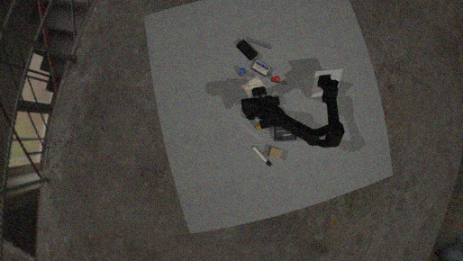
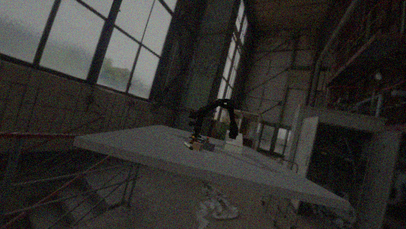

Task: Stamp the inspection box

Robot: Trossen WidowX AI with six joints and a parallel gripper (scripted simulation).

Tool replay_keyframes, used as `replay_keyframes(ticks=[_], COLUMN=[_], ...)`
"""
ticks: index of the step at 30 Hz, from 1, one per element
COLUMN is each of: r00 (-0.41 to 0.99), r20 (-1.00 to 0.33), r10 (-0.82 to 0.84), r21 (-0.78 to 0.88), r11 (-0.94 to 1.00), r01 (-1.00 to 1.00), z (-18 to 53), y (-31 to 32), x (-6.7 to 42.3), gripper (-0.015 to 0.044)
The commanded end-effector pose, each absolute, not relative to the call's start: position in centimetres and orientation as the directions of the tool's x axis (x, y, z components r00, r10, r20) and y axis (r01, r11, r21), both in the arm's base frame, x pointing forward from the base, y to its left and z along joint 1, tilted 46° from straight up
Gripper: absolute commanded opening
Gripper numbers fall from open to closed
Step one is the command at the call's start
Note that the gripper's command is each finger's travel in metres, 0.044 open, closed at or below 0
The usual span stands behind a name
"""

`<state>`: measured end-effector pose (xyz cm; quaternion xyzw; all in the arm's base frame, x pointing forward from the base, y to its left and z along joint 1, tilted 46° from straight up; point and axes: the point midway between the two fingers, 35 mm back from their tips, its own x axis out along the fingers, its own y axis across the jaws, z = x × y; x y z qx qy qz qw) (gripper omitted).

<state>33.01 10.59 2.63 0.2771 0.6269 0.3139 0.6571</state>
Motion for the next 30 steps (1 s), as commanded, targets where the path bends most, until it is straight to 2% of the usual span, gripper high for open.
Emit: replay_keyframes(ticks=[1,30], r00=[0.014,0.015], r20=[-0.649,-0.651], r10=[0.76,0.759], r21=[0.758,0.756], r11=[0.649,0.65], r01=[-0.069,-0.069], z=[2.6,4.2], y=[10.7,9.0], x=[33.0,33.1], gripper=[0.0,0.0])
